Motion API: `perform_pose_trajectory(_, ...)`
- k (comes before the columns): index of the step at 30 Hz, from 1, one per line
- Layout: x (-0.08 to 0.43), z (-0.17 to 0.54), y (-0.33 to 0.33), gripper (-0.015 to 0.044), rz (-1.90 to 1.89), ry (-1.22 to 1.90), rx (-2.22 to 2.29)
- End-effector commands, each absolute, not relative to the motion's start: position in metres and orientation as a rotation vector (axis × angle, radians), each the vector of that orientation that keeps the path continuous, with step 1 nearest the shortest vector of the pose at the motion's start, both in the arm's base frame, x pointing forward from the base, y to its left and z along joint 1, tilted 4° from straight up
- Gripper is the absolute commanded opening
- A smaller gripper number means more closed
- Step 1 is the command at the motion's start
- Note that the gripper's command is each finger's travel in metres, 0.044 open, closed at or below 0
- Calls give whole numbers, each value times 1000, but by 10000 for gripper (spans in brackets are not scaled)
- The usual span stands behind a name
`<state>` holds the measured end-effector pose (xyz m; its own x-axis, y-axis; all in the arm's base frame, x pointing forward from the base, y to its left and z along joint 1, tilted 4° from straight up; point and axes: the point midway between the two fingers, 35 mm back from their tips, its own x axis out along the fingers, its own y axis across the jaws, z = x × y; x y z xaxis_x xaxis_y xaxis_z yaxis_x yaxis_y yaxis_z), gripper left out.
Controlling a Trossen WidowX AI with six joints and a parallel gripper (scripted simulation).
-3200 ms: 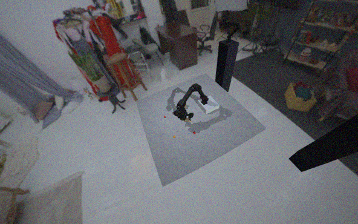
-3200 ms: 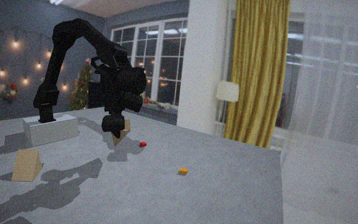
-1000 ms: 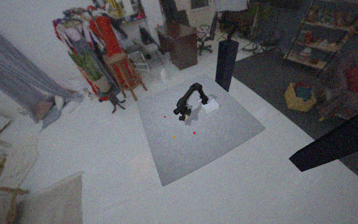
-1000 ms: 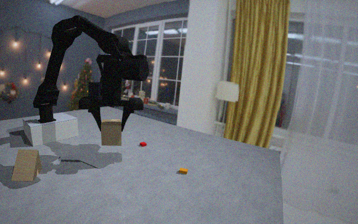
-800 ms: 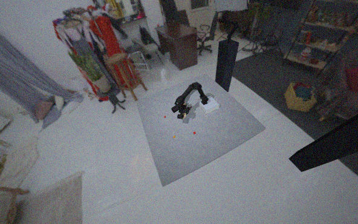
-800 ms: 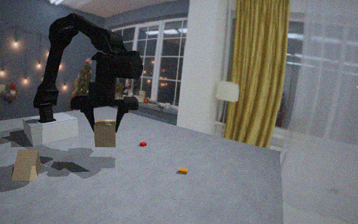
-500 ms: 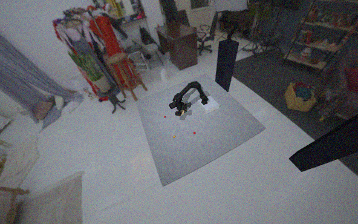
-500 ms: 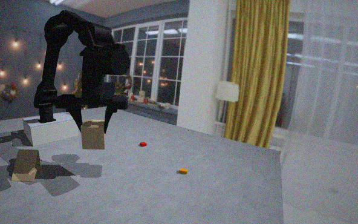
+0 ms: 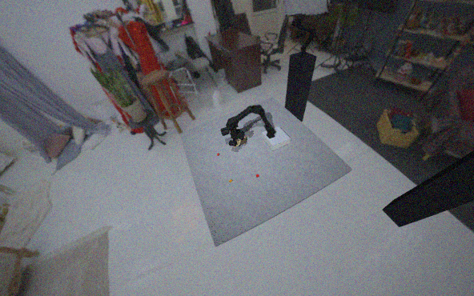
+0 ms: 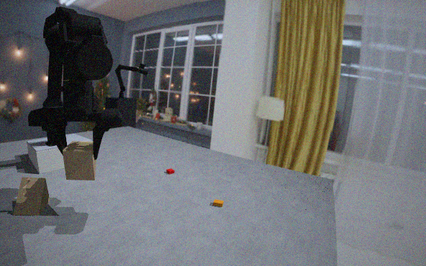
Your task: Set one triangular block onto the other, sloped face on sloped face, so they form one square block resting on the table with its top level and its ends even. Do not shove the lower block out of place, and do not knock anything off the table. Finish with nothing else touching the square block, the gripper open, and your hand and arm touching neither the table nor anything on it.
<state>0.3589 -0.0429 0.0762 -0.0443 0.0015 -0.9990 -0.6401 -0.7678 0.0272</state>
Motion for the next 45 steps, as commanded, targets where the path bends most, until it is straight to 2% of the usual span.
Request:
perform_pose_trajectory(1,357,86,-63,0,1851,673,-1805)
perform_pose_trajectory(29,303,110,-181,0,1861,690,-1801)
perform_pose_trajectory(45,290,73,-176,0,1860,699,-1795)
